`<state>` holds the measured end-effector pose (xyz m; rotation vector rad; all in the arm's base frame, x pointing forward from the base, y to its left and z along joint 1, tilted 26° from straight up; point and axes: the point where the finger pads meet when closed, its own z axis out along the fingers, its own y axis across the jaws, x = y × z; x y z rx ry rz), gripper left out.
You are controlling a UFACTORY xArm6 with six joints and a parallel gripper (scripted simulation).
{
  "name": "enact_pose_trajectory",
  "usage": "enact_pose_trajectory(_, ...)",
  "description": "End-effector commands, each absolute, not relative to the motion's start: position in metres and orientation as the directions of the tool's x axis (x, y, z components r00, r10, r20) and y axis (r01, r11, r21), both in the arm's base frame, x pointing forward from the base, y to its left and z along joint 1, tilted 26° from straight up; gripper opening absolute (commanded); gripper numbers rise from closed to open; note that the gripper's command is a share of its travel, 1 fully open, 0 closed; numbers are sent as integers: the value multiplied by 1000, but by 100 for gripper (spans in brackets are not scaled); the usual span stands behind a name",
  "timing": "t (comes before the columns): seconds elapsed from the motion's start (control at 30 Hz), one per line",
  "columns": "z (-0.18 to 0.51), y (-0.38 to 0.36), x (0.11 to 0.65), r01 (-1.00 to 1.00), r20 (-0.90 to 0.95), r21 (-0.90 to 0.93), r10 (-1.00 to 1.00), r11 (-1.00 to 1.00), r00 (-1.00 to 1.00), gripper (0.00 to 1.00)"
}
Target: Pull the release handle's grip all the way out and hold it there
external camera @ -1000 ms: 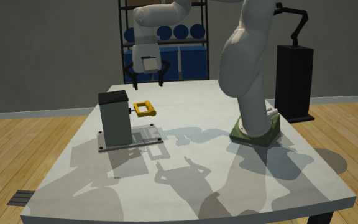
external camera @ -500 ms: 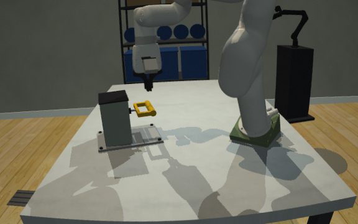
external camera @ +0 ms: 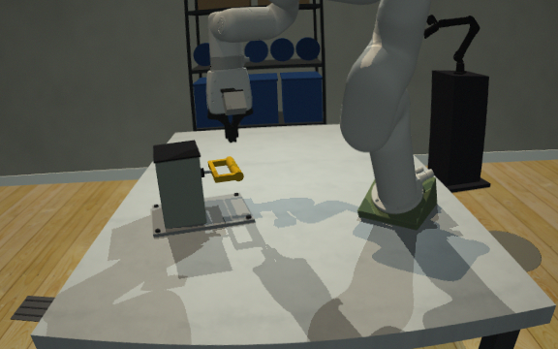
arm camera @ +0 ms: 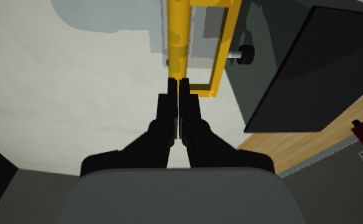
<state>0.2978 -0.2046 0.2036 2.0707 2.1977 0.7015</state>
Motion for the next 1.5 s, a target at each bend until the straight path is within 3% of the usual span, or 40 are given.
enact_pose_trajectory(0.0,205,-206,298,937,270,351,957,6,-107,0)
enact_pose_trajectory(0.43,205,-206,298,937,270,351,957,6,-107,0)
enact_pose_trajectory(0.47,205,-206,298,937,270,351,957,6,-107,51)
enact_pose_trajectory(1.47,205,-206,298,937,270,351,957,6,-107,51)
